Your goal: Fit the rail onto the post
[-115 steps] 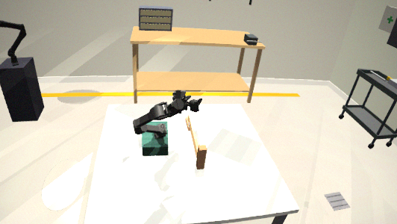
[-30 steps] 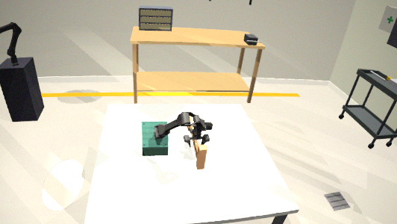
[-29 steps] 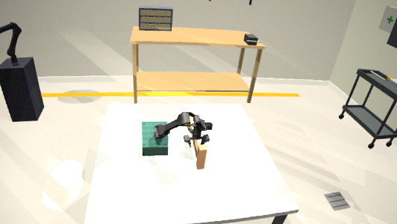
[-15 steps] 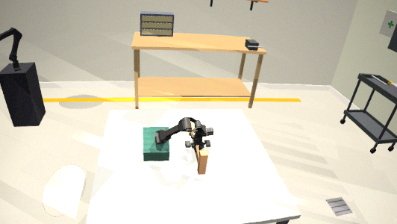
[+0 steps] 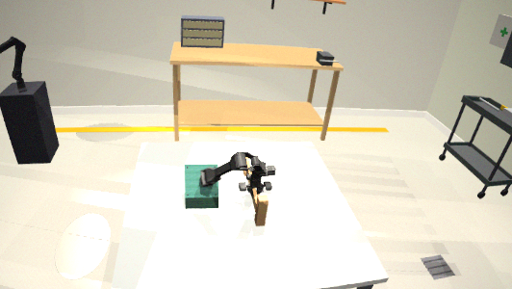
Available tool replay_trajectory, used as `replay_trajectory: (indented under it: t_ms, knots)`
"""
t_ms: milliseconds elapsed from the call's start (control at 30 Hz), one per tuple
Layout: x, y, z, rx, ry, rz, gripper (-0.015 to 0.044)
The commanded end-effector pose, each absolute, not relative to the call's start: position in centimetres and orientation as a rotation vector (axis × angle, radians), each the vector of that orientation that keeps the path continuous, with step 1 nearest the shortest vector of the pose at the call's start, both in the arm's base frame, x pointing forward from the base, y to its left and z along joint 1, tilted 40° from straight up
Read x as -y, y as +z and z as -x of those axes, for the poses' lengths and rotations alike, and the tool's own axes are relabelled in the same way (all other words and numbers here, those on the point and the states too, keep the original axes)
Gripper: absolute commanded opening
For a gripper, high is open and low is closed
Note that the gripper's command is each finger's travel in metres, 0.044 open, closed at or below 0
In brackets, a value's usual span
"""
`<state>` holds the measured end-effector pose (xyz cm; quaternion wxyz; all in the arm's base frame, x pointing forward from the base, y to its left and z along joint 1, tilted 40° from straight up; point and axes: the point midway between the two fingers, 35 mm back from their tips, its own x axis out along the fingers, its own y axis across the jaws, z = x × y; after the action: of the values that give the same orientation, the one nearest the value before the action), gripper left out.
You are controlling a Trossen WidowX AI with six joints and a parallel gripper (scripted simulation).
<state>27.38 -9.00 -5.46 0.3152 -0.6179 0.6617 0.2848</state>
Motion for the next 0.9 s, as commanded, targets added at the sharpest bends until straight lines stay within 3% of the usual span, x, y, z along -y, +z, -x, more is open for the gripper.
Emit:
replay_trajectory:
  t_ms: [0, 867]
  knots:
    - [8.99, -5.41, -27.39, -1.747, 0.748, 1.633, 0.0000]
    - [8.10, -4.42, -27.57, -1.746, 0.748, 1.633, 0.0000]
